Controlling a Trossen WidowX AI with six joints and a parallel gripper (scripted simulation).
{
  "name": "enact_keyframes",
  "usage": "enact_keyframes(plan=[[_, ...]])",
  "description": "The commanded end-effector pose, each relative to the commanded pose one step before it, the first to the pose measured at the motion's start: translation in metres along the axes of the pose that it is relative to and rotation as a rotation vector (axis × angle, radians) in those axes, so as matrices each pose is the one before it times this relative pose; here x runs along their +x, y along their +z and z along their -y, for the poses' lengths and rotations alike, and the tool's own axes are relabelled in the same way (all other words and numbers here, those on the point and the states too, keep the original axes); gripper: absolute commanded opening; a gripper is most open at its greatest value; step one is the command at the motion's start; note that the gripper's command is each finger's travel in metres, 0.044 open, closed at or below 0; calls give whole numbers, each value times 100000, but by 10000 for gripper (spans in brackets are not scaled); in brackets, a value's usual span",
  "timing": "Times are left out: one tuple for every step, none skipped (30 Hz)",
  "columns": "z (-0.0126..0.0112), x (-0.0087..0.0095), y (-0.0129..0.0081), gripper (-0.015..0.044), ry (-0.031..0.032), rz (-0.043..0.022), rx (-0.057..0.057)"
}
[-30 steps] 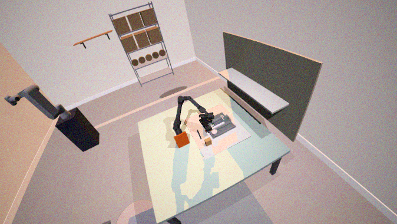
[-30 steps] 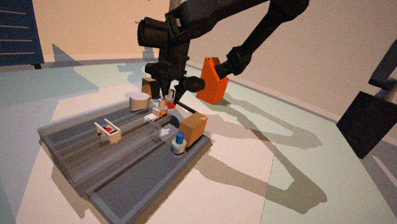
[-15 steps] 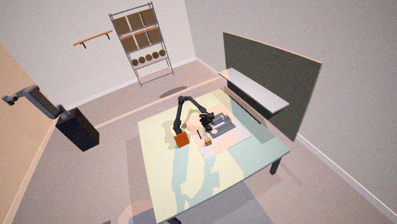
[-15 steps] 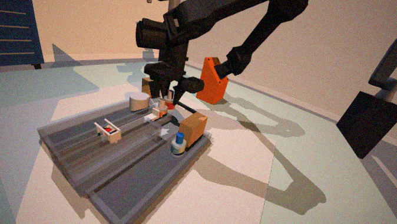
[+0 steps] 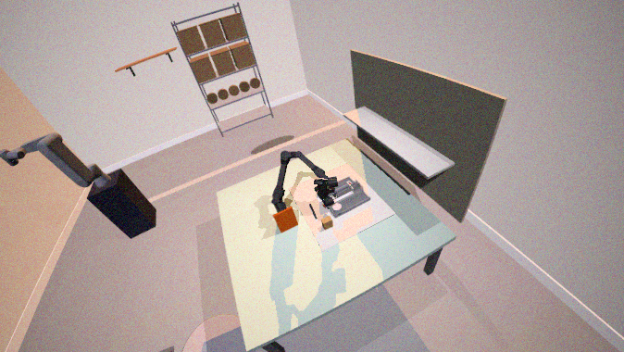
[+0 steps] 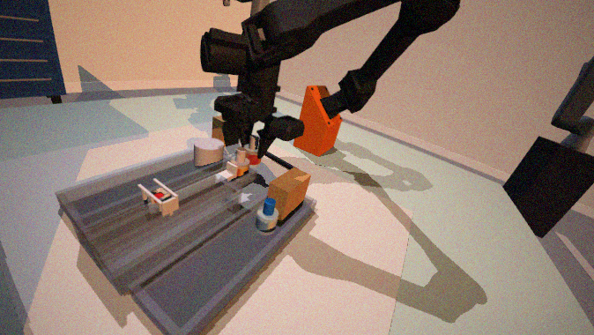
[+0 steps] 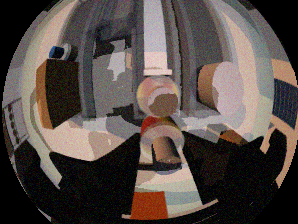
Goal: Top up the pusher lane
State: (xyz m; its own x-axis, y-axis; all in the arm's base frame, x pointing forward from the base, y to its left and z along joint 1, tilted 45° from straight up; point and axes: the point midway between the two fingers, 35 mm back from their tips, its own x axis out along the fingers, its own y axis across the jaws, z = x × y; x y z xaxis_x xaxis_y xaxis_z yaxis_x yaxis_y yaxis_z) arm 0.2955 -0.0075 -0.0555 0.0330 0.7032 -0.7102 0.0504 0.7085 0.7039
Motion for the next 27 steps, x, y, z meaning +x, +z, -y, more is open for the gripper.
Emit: enact_keyframes(plan=[[-183,-126,1087,0,-74,1783,-1915],[-3,3,49,0,0,2,-2],[-3,3,49,0,0,2,-2],[-3,3,49,0,0,2,-2],[-4,-1,50,0,0,2,-2],[-4,-1,50,0,0,2,-2],[-4,-1,50,0,0,2,-2],[-4,0,50,0,0,2,-2],[-4,0,50,0,0,2,-2],[-4,0,50,0,0,2,-2],[-4,0,50,0,1,2,-2],[-4,0,50,0,1,2,-2],[-4,0,50,0,1,2,-2],[-4,0,50,0,1,2,-2],[-4,0,50,0,1,2,-2],[-4,0,50,0,1,2,-2],[-4,0,50,0,1,2,-2],[-4,0,50,0,1,2,-2],[-4,0,50,0,1,2,-2],[-4,0,50,0,1,2,-2],[-4,0,50,0,1,2,-2],[-4,0,50,0,1,2,-2],[-4,0,50,0,1,2,-2],[-5,0,49,0,1,2,-2],[-5,-6,49,0,1,2,-2],[-5,-6,50,0,1,2,-2],[-5,-6,49,0,1,2,-2]])
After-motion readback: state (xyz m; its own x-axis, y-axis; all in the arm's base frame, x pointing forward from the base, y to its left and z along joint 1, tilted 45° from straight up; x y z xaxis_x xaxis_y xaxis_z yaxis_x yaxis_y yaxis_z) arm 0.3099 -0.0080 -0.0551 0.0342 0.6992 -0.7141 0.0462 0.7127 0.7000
